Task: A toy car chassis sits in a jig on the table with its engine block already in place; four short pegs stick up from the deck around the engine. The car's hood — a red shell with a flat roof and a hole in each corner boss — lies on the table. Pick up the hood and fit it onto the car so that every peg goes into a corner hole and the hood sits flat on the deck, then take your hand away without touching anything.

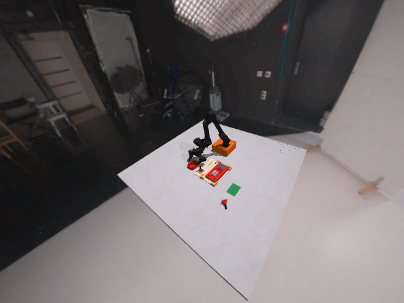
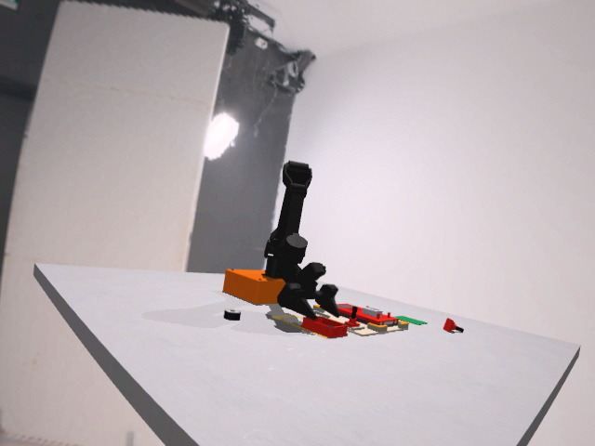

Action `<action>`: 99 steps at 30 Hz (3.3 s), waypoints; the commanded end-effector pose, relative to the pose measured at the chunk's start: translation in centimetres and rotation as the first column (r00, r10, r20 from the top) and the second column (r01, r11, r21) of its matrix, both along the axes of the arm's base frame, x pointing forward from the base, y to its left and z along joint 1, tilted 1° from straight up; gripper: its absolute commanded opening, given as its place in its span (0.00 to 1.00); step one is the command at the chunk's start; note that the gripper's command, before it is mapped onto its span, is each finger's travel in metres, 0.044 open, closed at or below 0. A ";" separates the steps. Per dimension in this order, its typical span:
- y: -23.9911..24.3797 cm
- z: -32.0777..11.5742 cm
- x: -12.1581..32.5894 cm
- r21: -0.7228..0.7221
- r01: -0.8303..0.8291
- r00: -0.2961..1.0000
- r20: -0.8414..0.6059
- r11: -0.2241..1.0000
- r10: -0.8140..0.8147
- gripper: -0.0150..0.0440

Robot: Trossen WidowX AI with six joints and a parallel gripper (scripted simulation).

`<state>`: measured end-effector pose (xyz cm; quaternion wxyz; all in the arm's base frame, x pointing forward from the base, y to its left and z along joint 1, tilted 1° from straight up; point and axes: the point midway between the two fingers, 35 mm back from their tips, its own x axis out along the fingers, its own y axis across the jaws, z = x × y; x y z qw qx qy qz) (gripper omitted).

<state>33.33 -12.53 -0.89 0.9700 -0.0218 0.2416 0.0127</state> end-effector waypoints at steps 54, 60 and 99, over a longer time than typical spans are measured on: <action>0.0 -1.6 0.1 0.001 0.000 1.000 -0.001 1.000 0.000 0.59; -0.2 -0.1 0.2 0.001 0.000 1.000 -0.001 1.000 0.000 0.32; 0.1 5.1 -0.1 0.294 0.156 0.988 -0.029 0.943 -0.155 0.25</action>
